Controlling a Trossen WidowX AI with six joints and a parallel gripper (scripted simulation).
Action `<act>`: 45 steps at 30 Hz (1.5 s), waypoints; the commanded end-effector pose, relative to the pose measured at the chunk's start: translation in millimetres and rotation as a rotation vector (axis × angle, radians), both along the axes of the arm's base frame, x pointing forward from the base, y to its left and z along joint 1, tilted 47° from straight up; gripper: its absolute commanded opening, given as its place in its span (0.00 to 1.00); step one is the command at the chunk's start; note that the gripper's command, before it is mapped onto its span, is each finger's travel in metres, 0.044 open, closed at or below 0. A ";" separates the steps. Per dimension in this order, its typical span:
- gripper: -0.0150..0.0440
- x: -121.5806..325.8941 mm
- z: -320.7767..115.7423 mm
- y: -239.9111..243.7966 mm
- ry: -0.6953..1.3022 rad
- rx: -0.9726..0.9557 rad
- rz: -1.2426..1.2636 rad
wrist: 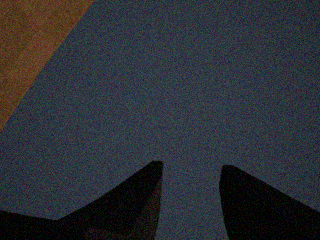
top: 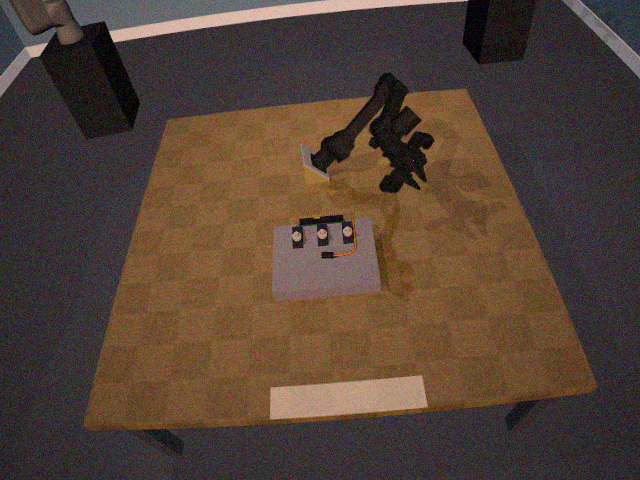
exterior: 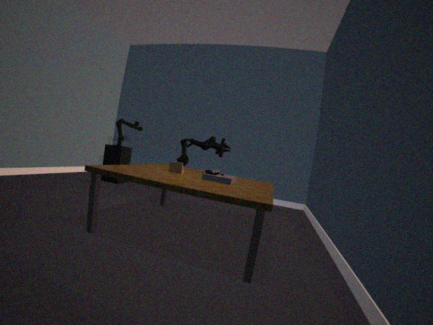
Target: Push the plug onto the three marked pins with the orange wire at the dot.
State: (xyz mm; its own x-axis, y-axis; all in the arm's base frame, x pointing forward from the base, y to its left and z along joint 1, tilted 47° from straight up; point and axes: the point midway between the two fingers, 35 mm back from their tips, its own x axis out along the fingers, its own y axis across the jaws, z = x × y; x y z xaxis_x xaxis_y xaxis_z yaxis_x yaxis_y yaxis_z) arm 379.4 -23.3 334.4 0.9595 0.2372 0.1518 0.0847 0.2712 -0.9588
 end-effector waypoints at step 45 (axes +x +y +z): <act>0.45 -58.0 -10.6 22.8 0.272 1.311 -0.079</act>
State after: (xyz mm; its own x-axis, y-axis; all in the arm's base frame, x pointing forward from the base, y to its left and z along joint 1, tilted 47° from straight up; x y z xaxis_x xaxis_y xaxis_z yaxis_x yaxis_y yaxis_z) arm 318.9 0.0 331.1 0.9977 0.0140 0.0662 -0.0109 0.9988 -0.0471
